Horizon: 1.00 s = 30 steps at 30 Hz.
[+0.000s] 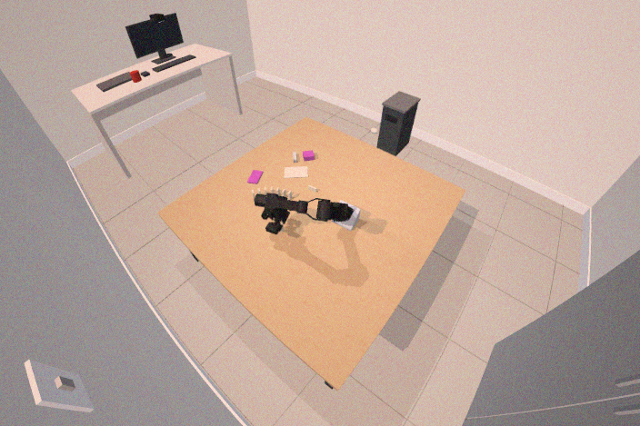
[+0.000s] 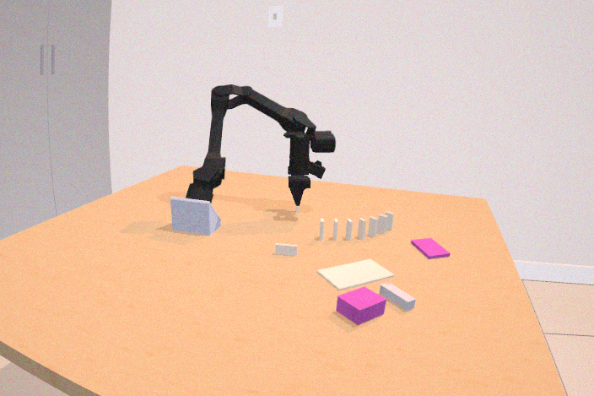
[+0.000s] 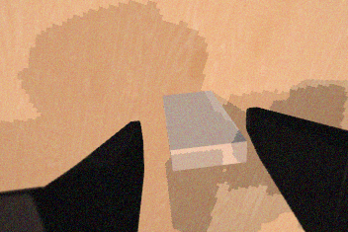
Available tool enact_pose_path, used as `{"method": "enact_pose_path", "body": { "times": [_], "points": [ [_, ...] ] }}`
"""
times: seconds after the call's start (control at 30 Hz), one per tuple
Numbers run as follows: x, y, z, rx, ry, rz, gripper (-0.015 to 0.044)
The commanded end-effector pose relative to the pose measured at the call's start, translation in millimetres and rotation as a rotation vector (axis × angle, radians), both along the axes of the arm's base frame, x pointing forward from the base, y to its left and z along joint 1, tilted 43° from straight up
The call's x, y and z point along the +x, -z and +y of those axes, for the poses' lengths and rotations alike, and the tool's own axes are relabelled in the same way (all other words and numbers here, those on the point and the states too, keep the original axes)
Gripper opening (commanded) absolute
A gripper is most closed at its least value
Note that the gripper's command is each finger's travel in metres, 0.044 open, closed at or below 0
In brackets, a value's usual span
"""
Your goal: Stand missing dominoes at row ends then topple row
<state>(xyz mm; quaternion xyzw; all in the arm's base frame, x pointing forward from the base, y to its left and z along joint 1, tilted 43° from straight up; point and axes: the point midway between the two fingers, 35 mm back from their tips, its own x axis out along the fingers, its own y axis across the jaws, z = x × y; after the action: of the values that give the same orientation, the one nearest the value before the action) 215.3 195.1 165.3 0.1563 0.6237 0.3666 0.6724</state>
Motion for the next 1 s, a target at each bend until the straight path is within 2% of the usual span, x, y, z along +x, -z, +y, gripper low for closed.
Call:
{"method": "enact_pose_path", "body": {
  "times": [0.0, 0.03, 0.37, 0.67, 0.97],
  "points": [
    [0, 1, 0, -0.003, 0.004, 0.002, 0.0125],
    [0, 1, 0, -0.003, 0.004, 0.002, 0.0107],
    [1, -1, -2, -0.003, 0.005, 0.001, 0.0107],
    [4, -93, -89, 0.0, 0.078, -0.046, 0.0107],
    [11, -90, -97, -0.007, 0.077, -0.047, 0.0107]
  ]
}}
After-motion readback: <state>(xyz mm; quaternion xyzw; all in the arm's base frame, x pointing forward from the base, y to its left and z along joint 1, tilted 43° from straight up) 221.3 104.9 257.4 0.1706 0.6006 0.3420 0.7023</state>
